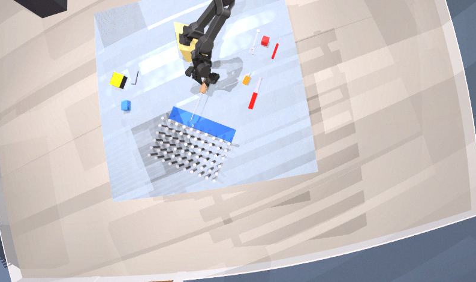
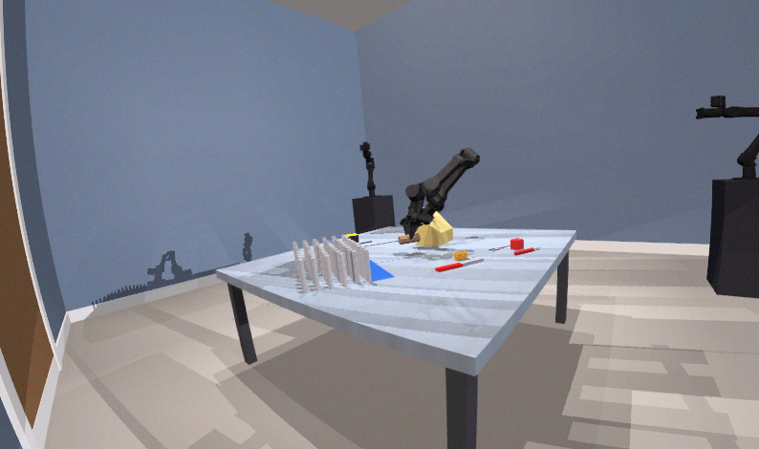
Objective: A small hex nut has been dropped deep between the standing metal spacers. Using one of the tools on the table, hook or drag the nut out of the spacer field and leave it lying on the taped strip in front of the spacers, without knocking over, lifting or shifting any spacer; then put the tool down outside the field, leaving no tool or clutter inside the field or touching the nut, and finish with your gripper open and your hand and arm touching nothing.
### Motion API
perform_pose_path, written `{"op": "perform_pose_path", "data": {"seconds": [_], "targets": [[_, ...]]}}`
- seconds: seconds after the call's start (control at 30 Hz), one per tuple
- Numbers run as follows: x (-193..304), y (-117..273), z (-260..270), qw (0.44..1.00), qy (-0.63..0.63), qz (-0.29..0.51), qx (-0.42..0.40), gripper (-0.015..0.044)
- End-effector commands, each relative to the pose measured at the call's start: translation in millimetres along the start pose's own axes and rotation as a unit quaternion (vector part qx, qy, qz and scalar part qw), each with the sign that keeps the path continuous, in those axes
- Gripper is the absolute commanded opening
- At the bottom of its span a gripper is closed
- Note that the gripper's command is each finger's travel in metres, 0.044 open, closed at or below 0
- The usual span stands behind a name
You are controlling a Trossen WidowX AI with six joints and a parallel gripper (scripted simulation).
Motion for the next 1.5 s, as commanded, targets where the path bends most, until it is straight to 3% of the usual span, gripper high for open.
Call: {"op": "perform_pose_path", "data": {"seconds": [0.0, 0.6, 0.7, 1.07, 1.47], "targets": [[13.1, 16.1, -8.1, 1.0, 0.006, 0.003, 0.002, 0.0], [35.1, 91.8, -27.7, 1.0, 0.004, 0.003, 0.016, 0.0], [34.0, 78.5, -23.2, 1.0, -0.012, -0.001, 0.008, 0.0], [52.5, 81.2, -20.7, 0.98, -0.198, 0.004, 0.002, 0.0], [73.6, 84.3, -14.7, 0.918, -0.396, 0.011, -0.001, 0.0]]}}
Point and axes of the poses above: the point midway between the two fingers, 35 mm back from their tips, its own y axis back along the fingers, its own z axis across the jaws, x = y × z, the point moved 7 cm from there along y, back along the fingers
